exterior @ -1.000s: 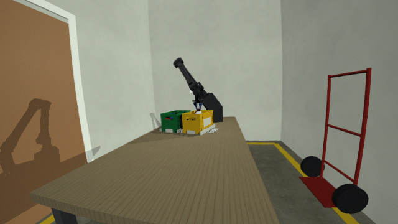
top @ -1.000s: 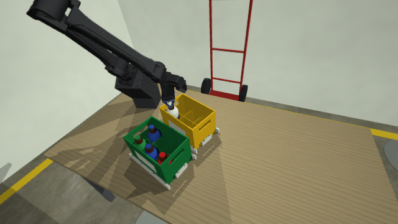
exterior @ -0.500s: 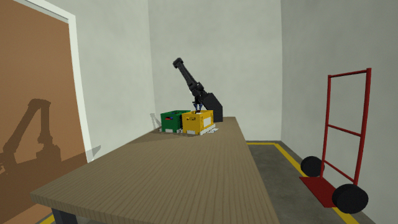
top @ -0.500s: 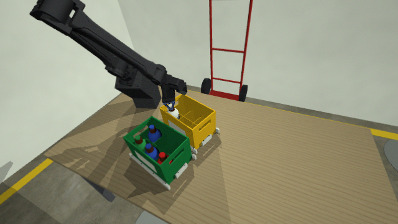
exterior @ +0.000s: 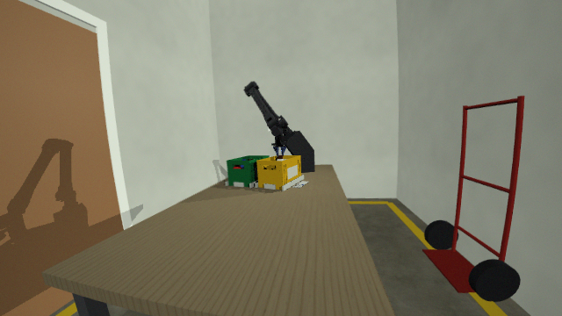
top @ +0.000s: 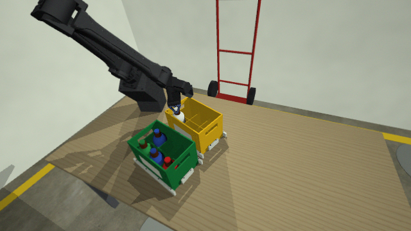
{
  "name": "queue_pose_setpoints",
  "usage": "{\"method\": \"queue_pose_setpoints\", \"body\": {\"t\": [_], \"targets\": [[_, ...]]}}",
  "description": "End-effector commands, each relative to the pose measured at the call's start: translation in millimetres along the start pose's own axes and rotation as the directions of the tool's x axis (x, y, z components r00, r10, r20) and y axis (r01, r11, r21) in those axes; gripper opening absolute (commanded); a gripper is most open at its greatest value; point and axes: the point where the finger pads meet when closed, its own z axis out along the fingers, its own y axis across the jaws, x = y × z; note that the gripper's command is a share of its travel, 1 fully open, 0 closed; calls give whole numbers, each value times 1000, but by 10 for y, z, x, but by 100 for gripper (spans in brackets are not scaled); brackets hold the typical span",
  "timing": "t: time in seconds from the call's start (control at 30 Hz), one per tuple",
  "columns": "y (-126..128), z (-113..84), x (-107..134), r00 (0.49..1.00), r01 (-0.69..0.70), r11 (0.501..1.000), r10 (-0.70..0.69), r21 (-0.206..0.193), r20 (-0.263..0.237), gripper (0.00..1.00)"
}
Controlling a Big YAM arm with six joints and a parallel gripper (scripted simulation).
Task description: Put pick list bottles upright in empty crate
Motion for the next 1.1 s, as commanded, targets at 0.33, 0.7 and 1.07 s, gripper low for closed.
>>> {"method": "queue_pose_setpoints", "body": {"t": [0.33,0.7,1.07], "targets": [[-28,-30,-59,1000,-3,1000,3,9,17,0],[22,13,-71,1000,17,1000,-17,8,18,0],[-25,78,-18,1000,-4,1000,4,8,13,0]]}}
